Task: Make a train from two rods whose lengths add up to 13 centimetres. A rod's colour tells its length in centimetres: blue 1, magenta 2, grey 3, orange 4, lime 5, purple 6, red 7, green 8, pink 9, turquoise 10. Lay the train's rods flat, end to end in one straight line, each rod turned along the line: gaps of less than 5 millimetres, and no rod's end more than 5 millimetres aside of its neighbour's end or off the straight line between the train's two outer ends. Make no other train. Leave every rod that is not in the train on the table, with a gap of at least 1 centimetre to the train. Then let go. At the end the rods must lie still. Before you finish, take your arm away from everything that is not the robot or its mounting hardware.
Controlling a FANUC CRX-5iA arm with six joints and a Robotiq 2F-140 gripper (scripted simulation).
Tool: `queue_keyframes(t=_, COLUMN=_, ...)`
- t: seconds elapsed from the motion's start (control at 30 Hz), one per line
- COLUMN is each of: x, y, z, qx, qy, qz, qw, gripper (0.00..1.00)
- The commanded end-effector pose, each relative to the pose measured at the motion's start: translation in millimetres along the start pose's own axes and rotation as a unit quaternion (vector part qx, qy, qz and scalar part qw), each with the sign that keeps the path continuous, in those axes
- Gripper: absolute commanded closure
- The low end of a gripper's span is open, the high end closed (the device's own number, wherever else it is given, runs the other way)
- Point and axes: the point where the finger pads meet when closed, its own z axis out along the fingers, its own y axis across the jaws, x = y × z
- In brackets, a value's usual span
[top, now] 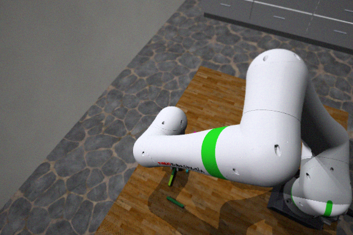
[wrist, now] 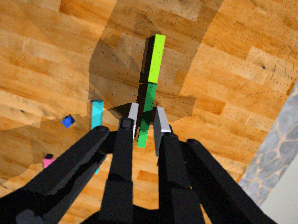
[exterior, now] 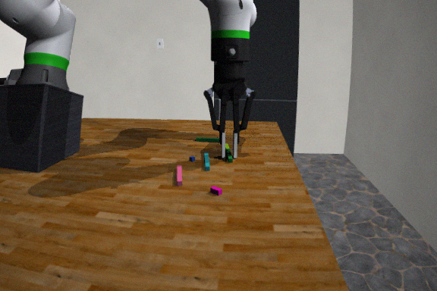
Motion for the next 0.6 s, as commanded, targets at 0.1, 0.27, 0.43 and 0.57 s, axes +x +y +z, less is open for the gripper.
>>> queue_keyframes(t=0.1, x=0, y=0, z=-8, qx=0.0, qy=0.0, qz=0.0, qw=1.0, gripper=0.85)
queue_keyframes(t=0.27, x=0, y=0, z=-31, qx=0.0, qy=0.0, qz=0.0, qw=1.0, gripper=0.85)
queue_keyframes(t=0.43, x=0, y=0, z=-54, qx=0.0, qy=0.0, qz=0.0, qw=1.0, gripper=0.85)
queue_keyframes(t=0.57, x=0, y=0, z=-70, qx=0.0, qy=0.0, qz=0.0, qw=1.0, gripper=0.85)
